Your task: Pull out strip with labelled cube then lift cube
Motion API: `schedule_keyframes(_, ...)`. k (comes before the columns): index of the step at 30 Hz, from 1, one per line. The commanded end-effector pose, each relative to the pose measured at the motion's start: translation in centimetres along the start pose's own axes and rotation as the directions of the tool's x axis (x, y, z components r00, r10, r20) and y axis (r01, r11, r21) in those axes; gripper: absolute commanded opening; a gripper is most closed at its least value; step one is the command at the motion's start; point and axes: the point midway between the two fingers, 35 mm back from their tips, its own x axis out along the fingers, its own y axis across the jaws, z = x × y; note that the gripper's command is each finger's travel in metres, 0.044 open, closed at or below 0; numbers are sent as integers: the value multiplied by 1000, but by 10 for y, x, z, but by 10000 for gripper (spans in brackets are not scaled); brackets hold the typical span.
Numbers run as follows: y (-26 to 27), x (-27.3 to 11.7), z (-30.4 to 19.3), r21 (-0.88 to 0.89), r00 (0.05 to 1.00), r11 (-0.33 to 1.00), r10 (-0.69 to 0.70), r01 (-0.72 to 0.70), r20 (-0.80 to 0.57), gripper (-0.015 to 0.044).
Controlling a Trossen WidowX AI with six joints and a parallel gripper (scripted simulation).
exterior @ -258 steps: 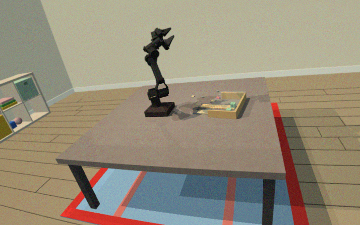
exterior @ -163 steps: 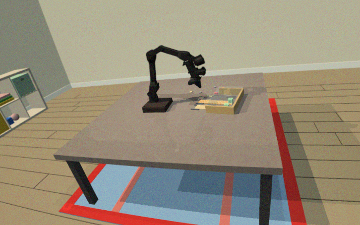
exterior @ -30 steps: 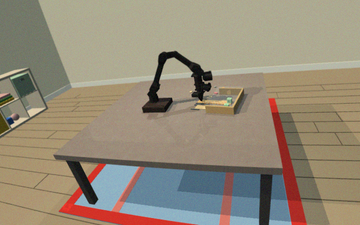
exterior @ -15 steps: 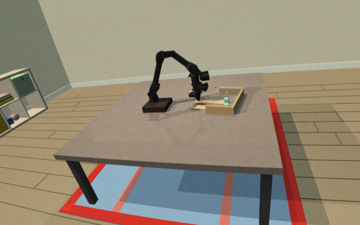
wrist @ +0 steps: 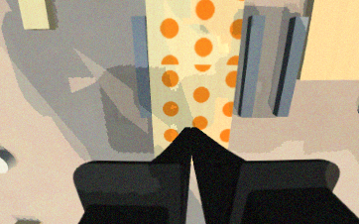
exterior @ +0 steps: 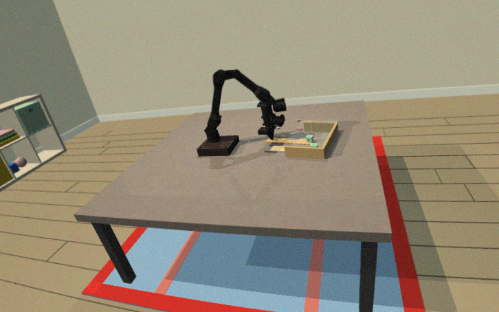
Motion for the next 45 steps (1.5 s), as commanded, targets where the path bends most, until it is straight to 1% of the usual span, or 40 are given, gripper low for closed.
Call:
schedule_keyframes(1, -1, 4, -12, 2, 1000, 1000, -7, 7, -19, 0)
schedule_keyframes(45, -2, 4, -79, 2, 1000, 1000, -7, 7, -24, 0)
